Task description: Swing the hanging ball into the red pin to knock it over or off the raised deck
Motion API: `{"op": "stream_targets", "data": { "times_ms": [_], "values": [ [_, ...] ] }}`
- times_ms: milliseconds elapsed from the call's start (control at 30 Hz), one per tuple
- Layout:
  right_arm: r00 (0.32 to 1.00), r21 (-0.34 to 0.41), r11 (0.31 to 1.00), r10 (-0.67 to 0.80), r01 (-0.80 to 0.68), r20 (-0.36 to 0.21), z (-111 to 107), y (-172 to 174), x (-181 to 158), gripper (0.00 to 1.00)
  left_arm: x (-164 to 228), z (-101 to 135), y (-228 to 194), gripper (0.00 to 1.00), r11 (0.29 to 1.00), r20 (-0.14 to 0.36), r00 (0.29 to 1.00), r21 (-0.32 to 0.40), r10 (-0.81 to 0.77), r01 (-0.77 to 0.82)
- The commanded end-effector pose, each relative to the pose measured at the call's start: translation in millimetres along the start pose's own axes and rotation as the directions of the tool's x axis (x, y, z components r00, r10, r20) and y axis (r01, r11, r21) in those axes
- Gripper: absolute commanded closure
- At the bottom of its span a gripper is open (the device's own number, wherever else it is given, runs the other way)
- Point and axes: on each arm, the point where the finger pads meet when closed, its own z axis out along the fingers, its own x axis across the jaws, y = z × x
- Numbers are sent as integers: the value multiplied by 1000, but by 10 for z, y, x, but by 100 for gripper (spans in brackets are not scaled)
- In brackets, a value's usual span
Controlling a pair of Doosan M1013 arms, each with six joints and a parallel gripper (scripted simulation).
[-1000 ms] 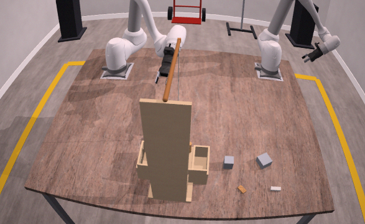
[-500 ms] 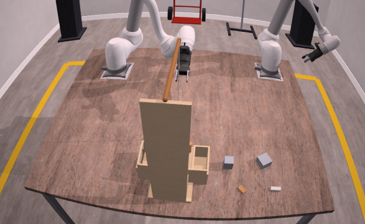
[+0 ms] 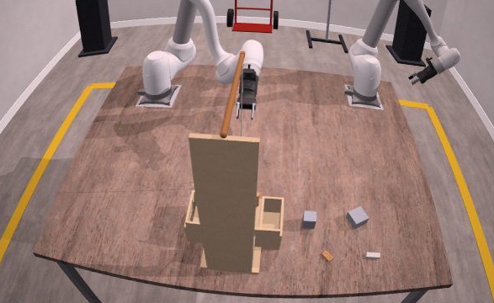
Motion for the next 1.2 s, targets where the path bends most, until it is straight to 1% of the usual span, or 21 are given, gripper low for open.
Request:
{"op": "stream_targets", "data": {
  "times_ms": [0,300,367,500,600,800,1167],
  "values": [
    [1000,1,1000,1,-1,1,140,-8,-3,0,1,-4,-1,0,1000,0,1000,-1,0,0],
    [1000,1,1000,1,-1,1,651,-8,-4,0,1,-4,-1,0,1000,0,1000,-1,0,0],
    [1000,1,1000,1,-1,1,651,-8,-4,0,1,-4,-1,0,1000,0,1000,-1,0,0],
    [1000,1,1000,1,-1,1,833,-9,-4,0,1,-4,-1,0,1000,0,1000,-1,0,0],
    [1000,1,1000,1,-1,1,931,-9,-4,0,1,-4,-1,0,1000,0,1000,-1,0,0],
    [1000,1,1000,1,-1,1,1016,-9,-4,0,1,-4,-1,0,1000,0,1000,-1,0,0],
    [1000,1,1000,1,-1,1,1020,-9,-4,0,1,-4,-1,0,1000,0,1000,-1,0,0]
  ]
}}
